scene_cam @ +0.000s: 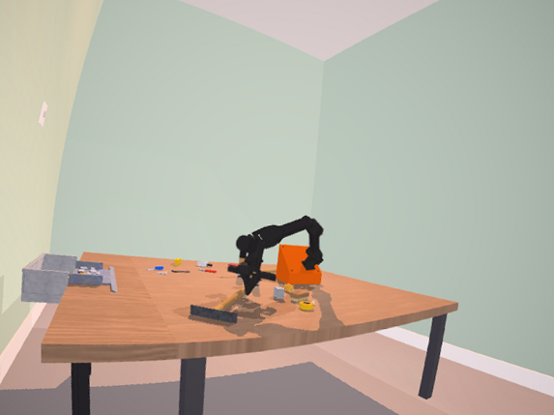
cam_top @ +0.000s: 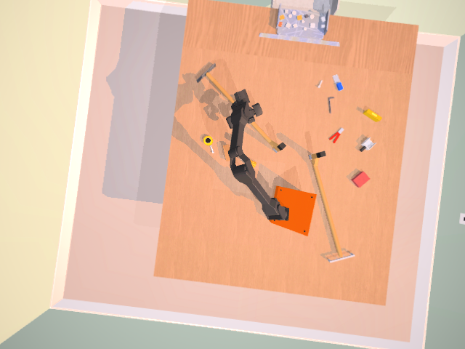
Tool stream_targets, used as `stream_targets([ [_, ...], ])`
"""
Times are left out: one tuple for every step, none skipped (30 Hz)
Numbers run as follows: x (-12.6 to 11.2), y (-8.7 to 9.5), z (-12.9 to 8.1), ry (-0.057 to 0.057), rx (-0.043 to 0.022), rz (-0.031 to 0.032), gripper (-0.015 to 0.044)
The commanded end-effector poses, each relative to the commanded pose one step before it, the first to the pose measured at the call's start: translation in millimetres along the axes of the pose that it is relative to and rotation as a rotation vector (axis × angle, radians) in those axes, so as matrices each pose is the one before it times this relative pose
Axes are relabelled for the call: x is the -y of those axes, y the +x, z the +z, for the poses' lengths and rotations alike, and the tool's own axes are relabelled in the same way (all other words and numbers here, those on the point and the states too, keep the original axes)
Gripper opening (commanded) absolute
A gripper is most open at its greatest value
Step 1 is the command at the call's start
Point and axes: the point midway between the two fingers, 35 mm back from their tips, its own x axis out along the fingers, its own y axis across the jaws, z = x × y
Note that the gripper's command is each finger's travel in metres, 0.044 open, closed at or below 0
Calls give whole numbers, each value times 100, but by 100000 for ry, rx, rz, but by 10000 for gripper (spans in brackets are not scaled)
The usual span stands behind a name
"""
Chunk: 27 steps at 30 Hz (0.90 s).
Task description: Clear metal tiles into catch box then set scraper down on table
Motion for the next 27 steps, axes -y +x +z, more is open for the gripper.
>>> stream_targets([
  [576, 19, 306, -532, 430, -215, 0],
  [94, 8, 30, -3, -1, -5, 0],
  [94, 8, 29, -3, -1, -5, 0],
  [94, 8, 29, -3, 0, -4, 0],
  [94, 7, 29, -3, 0, -4, 0],
  [95, 7, 28, -2, 0, -4, 0],
  [95, 7, 28, -2, 0, -4, 0],
  [95, 7, 28, -2, 0, -4, 0],
  [95, 7, 27, -2, 0, -4, 0],
  [95, 7, 27, -2, 0, -4, 0],
  [95, 7, 27, -2, 1, -4, 0],
  [95, 7, 26, -2, 1, -4, 0],
  [95, 7, 26, -2, 1, -3, 0],
  [96, 7, 26, -2, 1, -3, 0],
  [96, 7, 25, -2, 1, -3, 0],
  [96, 7, 25, -2, 1, -3, 0],
  [96, 7, 24, -2, 2, -3, 0],
  [96, 6, 24, -2, 2, -3, 0],
  [96, 6, 24, -2, 2, -3, 0],
  [96, 6, 23, -2, 2, -3, 0],
  [96, 6, 23, -1, 2, -3, 0],
  [96, 6, 23, -1, 2, -3, 0],
  [97, 6, 22, -1, 3, -2, 0],
  [97, 6, 22, -1, 3, -2, 0],
  [97, 6, 22, -1, 3, -2, 0],
  [97, 6, 21, -1, 3, -2, 0],
  [97, 6, 21, -1, 3, -2, 0],
])
